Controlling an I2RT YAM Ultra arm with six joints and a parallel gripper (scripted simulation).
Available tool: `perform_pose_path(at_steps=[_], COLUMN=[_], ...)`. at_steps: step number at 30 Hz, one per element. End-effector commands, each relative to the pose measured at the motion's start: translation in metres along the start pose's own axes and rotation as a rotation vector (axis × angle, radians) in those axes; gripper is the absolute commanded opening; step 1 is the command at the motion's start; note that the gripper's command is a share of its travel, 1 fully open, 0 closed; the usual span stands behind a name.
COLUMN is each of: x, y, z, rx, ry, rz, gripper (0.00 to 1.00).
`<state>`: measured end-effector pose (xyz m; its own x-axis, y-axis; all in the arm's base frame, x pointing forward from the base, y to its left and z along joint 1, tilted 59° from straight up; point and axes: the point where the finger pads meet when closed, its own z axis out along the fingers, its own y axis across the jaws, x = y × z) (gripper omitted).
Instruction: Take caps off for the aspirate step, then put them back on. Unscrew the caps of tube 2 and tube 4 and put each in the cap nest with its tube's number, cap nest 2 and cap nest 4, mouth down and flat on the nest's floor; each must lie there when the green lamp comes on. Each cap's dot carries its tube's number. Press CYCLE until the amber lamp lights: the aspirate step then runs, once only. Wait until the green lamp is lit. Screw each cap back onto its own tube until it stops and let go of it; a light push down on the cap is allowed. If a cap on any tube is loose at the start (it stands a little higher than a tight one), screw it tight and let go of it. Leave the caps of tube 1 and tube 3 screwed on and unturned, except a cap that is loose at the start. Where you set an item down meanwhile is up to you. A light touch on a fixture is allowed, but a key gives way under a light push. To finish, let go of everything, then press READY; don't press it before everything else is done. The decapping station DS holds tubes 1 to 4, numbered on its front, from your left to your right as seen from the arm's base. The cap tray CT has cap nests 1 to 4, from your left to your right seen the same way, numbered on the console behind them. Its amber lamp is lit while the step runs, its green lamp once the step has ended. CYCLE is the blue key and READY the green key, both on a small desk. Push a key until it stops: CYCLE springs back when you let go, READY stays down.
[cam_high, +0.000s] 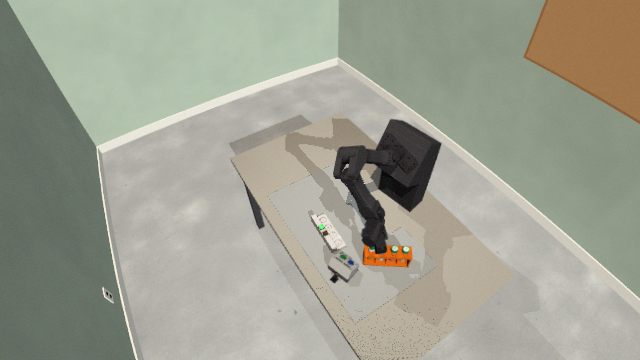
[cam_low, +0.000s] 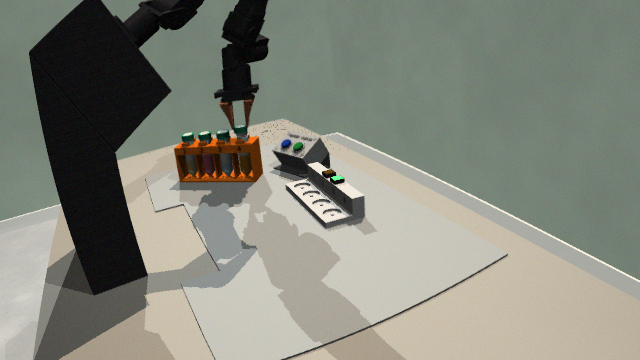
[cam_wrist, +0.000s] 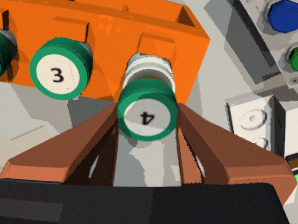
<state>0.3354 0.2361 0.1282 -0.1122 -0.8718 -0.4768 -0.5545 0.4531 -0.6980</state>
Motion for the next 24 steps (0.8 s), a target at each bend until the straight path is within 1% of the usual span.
perform_pose_path(at_steps=[1, 24], x=[-0.0091, -0.0108], y=[-0.0033, -0.0019], z=[-0.0022, -0.0022], rx=[0.005, 0.005], ry=[-0.034, -0.034], rz=[0.009, 0.009], gripper=[0.0, 0.0])
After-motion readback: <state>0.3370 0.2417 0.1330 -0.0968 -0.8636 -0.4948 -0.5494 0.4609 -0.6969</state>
